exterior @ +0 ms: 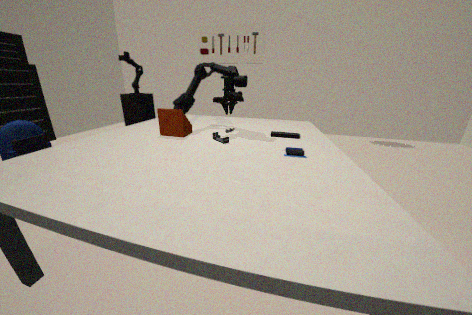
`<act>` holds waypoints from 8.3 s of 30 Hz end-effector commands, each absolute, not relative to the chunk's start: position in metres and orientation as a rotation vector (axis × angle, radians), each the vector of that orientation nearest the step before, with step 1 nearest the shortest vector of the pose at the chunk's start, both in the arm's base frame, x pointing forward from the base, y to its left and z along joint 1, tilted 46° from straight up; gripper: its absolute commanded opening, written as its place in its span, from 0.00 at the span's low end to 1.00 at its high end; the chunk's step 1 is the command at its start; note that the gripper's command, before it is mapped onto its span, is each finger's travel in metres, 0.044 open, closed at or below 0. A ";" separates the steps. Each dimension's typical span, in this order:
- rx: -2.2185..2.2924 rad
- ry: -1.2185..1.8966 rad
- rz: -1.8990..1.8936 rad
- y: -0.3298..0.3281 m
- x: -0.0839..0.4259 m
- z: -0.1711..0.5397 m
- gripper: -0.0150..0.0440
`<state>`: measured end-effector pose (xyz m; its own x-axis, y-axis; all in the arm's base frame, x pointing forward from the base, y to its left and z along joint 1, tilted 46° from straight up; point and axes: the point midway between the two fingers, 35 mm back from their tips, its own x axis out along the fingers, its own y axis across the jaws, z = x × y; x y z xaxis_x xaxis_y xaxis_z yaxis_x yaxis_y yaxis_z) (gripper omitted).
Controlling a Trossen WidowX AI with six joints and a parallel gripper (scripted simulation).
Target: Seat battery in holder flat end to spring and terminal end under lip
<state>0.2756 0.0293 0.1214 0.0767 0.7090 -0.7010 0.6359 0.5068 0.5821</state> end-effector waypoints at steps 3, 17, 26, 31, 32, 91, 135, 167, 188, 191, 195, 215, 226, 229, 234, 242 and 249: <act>1.509 1.682 -0.291 0.048 0.279 0.111 0.66; 2.098 1.635 -1.107 0.083 0.285 0.095 0.66; 2.098 1.635 -1.107 0.083 0.285 0.095 0.66; 2.097 1.635 -1.107 0.086 0.285 0.092 0.66; 2.097 1.635 -1.107 0.087 0.286 0.090 0.66; 2.001 1.650 -0.967 0.066 0.289 0.082 0.38; 1.163 1.644 0.096 -0.061 0.267 -0.021 0.38; 1.187 1.937 0.287 -0.030 0.269 -0.048 0.38; 1.190 2.053 0.379 -0.026 0.273 -0.056 0.38; 1.191 2.069 0.393 -0.025 0.274 -0.057 0.38; 1.192 2.082 0.405 -0.025 0.274 -0.058 0.38; 1.194 2.081 0.407 -0.029 0.284 -0.065 0.38; 1.192 2.083 0.406 -0.032 0.288 -0.067 0.38; 1.190 2.084 0.406 -0.033 0.290 -0.068 0.38; 1.187 2.086 0.404 -0.034 0.292 -0.069 0.38; 1.182 2.083 0.398 -0.034 0.293 -0.070 0.38; 1.175 2.062 0.371 -0.033 0.292 -0.071 0.38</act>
